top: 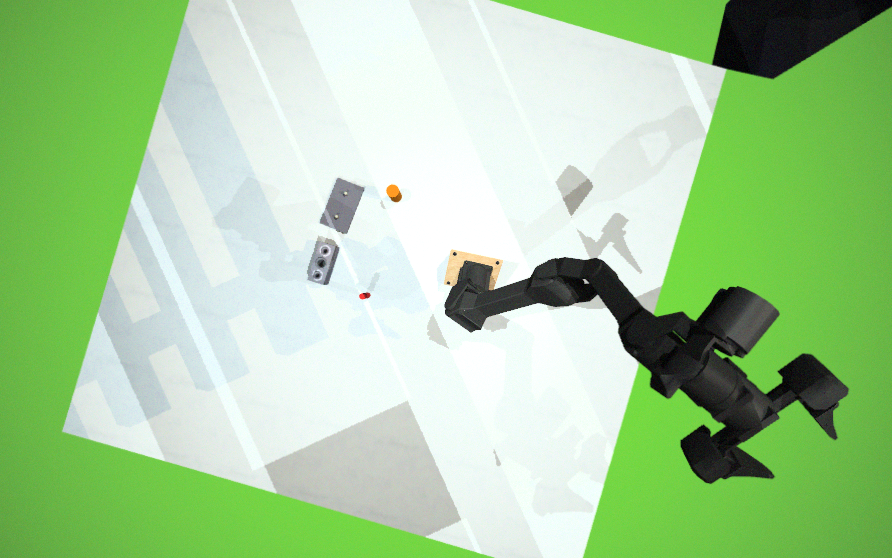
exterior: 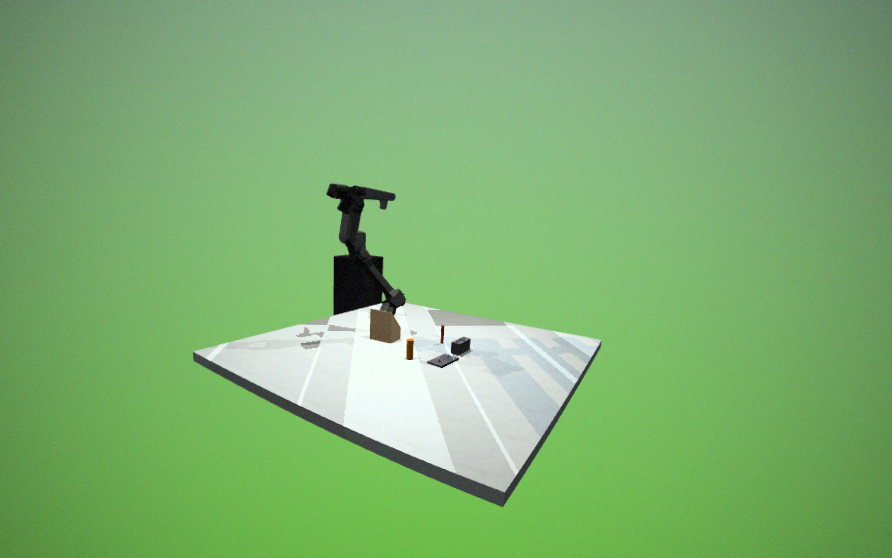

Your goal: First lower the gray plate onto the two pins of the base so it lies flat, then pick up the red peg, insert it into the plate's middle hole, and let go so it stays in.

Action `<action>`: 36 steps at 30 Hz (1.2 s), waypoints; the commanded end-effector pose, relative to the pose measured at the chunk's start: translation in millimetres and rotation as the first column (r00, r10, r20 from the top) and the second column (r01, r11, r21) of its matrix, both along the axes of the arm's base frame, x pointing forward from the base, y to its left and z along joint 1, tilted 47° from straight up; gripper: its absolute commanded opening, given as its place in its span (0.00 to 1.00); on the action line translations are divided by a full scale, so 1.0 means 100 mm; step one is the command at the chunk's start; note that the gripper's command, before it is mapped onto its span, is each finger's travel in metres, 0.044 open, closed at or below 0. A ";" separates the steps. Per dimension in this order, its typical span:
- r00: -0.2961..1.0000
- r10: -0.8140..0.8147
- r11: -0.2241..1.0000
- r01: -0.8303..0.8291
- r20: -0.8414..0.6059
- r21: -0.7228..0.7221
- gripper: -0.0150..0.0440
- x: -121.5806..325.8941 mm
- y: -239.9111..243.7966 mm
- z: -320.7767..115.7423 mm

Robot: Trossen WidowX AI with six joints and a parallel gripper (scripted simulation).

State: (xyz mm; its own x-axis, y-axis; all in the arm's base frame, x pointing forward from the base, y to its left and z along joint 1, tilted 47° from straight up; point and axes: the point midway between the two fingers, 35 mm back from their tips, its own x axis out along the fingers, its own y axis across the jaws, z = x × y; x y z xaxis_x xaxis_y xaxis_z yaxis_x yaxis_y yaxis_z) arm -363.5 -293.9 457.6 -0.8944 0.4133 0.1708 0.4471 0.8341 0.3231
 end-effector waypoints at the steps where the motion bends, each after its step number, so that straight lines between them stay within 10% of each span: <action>1: 1.000 0.000 1.000 0.000 0.000 0.000 0.98 0.00 0.00 0.00; 16: 0.950 -0.084 0.989 0.041 -0.301 -0.144 1.00 0.37 1.20 1.15; 36: 0.597 -0.467 0.856 0.121 -0.652 -0.502 1.00 2.21 3.45 2.09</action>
